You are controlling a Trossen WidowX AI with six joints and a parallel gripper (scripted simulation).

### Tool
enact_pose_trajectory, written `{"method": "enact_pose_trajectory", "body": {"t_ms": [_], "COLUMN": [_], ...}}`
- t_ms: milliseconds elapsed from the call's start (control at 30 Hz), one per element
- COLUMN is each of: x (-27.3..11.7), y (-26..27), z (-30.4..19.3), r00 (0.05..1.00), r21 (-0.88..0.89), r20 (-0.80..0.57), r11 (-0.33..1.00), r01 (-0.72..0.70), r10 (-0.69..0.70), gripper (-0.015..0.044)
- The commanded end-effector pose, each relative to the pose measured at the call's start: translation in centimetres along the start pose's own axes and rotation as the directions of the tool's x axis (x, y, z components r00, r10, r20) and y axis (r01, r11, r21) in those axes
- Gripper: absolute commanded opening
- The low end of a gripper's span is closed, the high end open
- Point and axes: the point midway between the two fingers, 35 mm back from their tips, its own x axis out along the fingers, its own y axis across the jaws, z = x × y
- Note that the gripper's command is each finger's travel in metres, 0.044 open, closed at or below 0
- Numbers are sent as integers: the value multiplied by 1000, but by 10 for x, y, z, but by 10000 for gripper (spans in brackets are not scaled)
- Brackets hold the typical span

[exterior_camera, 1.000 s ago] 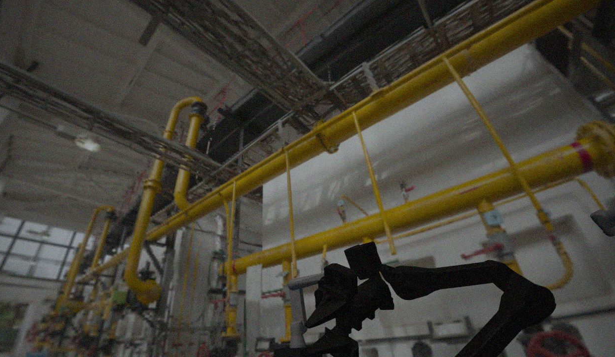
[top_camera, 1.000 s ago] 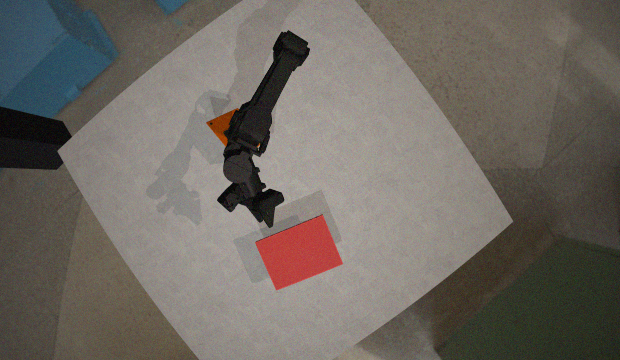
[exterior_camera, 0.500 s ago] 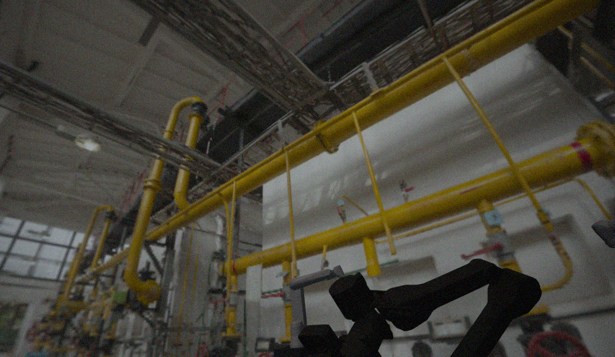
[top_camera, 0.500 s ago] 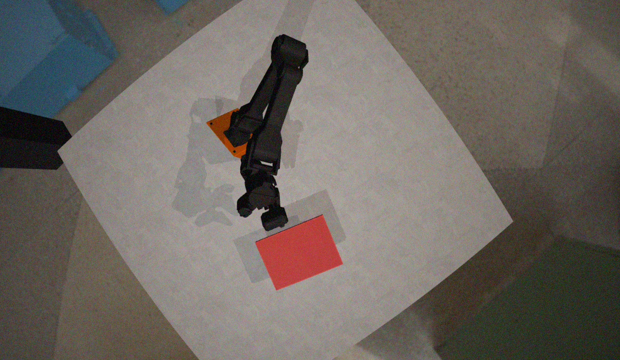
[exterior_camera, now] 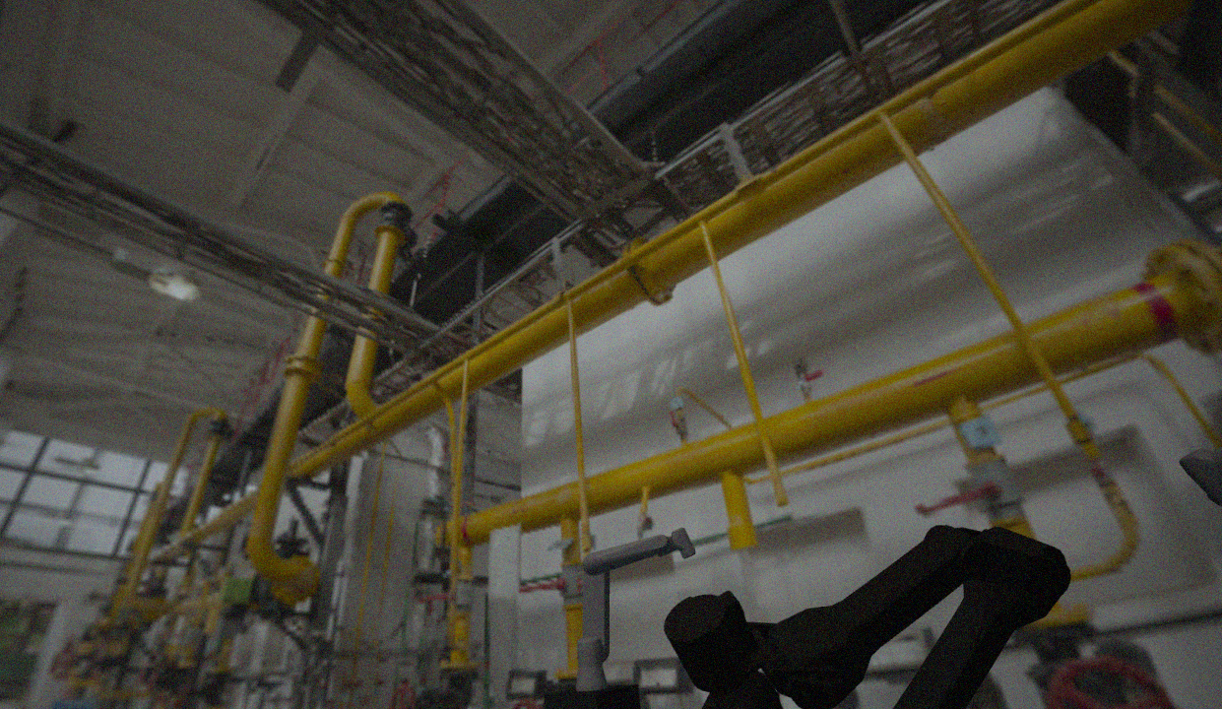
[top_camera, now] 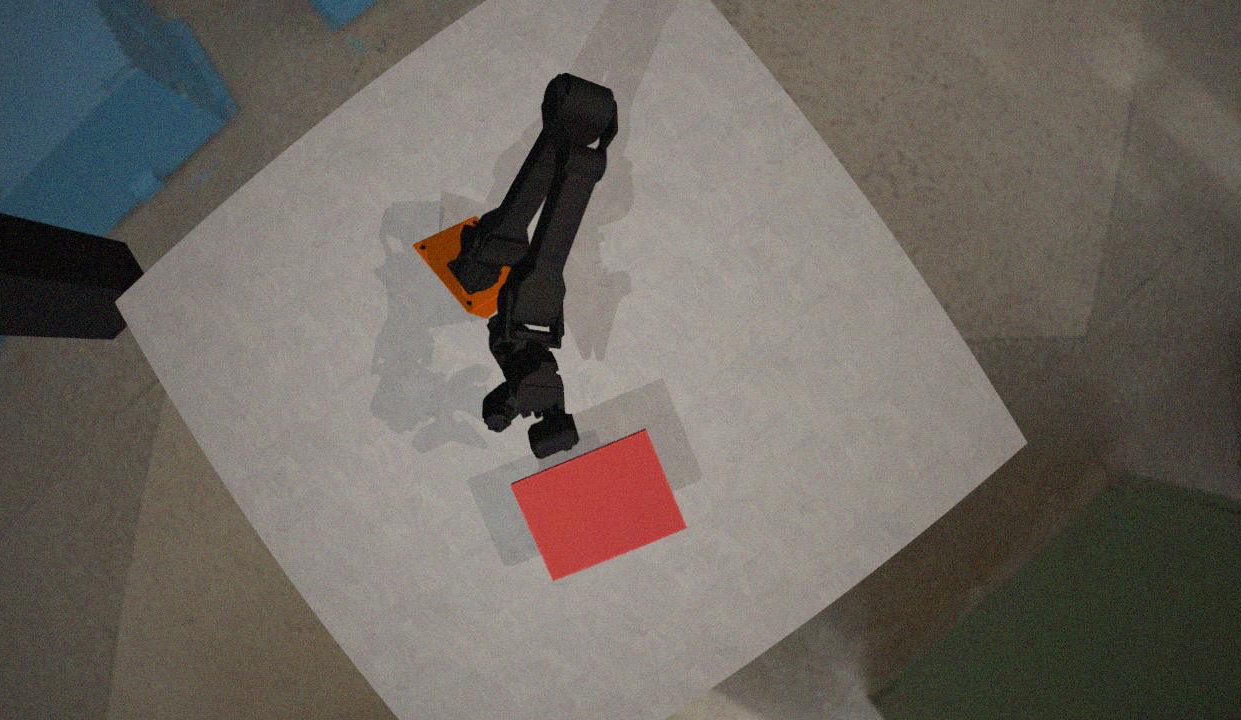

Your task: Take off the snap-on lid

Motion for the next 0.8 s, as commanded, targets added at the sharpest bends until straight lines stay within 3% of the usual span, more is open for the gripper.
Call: {"method": "enact_pose_trajectory", "body": {"t_ms": [0, 767], "x": [8, 38], "y": [-12, -9], "z": [1, 2], "r00": [1000, 1000], "r21": [9, 6], "r20": [6, 8], "r11": [1000, 1000], "r01": [0, 2], "r10": [0, -2], "gripper": [235, 235]}}
